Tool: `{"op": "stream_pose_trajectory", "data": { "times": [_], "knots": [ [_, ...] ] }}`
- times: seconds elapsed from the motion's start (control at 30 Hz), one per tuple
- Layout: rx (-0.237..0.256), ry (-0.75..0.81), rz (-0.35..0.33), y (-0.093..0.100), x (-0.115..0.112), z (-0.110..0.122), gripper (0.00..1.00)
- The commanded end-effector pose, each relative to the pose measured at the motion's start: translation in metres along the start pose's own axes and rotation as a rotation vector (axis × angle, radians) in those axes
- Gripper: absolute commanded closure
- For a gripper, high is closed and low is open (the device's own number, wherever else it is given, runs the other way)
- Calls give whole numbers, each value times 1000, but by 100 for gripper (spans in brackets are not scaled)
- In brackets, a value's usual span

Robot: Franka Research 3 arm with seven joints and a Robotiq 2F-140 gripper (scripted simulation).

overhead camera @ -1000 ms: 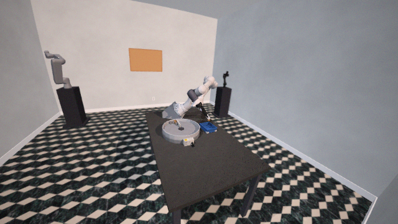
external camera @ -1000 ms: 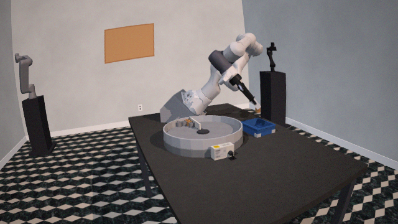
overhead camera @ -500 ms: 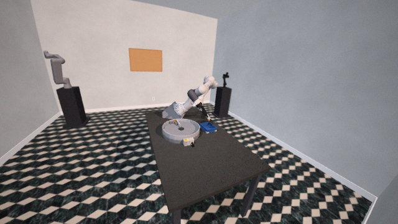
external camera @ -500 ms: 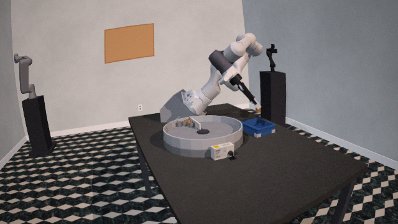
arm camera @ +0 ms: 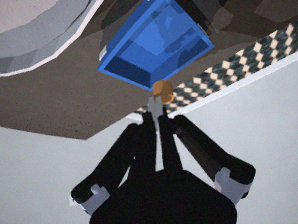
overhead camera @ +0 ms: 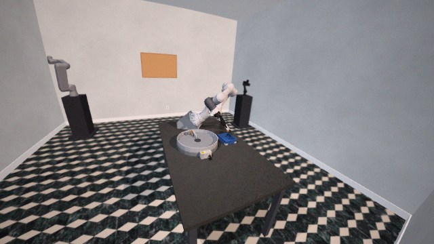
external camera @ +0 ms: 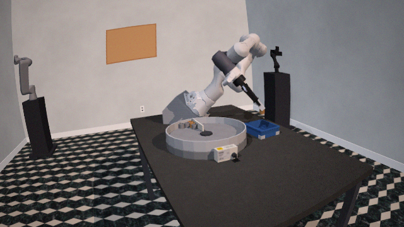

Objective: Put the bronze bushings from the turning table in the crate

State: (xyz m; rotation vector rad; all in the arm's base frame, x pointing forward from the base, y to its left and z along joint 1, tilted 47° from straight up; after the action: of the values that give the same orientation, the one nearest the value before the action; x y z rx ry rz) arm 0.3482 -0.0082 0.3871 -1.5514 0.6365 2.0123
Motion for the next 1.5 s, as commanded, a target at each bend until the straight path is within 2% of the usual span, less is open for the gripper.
{"op": "stream_pose_trajectory", "data": {
  "times": [0.0,0.43,0.67,0.73,0.97,1.47],
  "knots": [
    [0,-2,0,0,-2,0,100],
    [0,-2,0,-2,0,0,100],
    [0,-2,0,-28,21,-6,100],
    [0,-2,0,-28,21,-6,100],
    [0,-2,0,-49,38,-10,100],
    [0,-2,0,-50,39,-10,100]
  ]
}}
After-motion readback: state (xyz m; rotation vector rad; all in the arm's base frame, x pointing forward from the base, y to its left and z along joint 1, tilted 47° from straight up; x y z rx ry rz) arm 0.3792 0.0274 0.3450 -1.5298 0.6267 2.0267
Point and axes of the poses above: the point where the finger pads meet when closed, its own y axis back along the fingers, its own z axis across the jaws, x = y × z, the point moved 1 cm from there along y, back along the fingers, and after that the axes turned 13 degrees about -y, right-handed, at the moved point
